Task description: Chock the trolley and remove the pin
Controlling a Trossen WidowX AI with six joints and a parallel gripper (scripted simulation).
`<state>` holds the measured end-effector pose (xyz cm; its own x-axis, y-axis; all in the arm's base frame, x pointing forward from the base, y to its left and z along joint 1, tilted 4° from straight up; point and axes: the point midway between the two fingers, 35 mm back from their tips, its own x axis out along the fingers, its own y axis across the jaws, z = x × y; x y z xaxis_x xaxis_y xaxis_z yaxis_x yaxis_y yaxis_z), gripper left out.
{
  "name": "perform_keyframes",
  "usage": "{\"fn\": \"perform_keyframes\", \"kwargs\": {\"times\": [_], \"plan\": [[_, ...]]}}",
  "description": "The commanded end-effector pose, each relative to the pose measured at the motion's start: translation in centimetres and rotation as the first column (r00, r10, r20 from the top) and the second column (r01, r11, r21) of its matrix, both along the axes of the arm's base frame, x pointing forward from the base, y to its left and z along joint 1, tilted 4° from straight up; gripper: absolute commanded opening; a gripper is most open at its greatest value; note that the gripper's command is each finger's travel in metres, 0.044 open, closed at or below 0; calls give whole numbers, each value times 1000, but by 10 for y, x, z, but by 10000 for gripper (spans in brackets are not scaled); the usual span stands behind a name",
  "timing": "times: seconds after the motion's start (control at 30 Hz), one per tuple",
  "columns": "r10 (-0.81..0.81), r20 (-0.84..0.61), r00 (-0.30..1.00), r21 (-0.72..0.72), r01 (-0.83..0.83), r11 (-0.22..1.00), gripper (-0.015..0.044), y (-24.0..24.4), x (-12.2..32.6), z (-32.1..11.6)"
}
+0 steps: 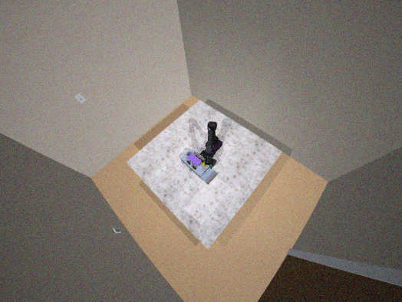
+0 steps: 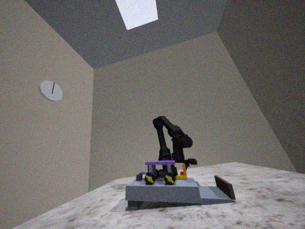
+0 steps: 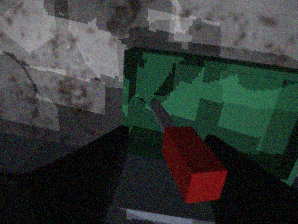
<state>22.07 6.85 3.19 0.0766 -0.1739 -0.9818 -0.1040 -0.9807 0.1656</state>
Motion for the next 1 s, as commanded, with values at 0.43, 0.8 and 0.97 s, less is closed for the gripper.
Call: {"fn": "perform_keyframes", "kwargs": {"times": [0.43, 0.8, 0.97], "plan": [[-1, 3, 1000, -1, 1, 1000, 190, 8, 1, -4], [-1, 3, 1000, 0, 1, 1000, 190, 14, 1, -7], [-1, 3, 1000, 0, 1, 1000, 190, 16, 2, -9]]}}
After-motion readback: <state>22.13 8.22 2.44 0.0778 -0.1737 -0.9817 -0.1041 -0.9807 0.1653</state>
